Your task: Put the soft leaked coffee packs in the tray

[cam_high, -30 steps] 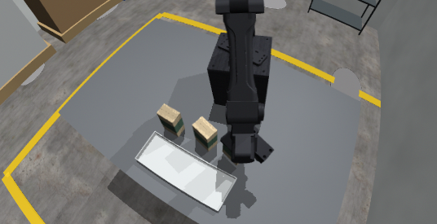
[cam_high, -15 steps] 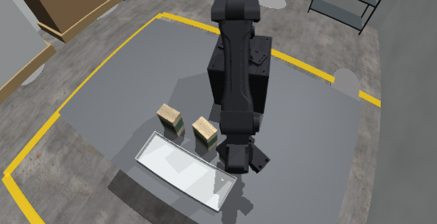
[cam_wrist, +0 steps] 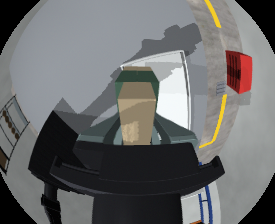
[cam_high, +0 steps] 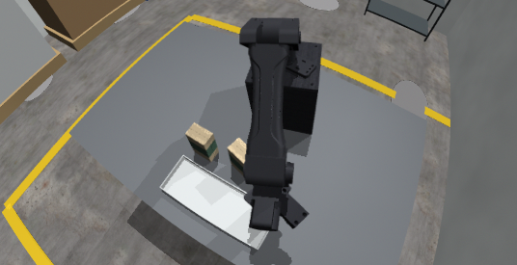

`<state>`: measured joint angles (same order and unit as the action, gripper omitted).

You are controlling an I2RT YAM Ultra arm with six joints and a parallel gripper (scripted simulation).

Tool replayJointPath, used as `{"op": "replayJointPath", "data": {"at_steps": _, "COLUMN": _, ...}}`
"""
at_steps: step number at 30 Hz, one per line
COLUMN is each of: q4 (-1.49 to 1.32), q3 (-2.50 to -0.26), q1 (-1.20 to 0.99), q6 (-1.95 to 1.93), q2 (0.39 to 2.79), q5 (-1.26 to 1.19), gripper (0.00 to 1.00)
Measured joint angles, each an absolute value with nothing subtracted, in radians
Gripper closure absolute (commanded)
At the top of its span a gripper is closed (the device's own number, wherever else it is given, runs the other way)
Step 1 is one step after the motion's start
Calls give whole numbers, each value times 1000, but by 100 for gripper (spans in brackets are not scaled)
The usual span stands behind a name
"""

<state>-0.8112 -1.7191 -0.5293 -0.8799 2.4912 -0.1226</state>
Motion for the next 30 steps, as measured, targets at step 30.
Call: {"op": "replayJointPath", "data": {"at_steps": 30, "q4": -1060, "q3": -2203, "q1": -492, "q6": -923, "q2": 2719, "q5": -123, "gripper": 74}}
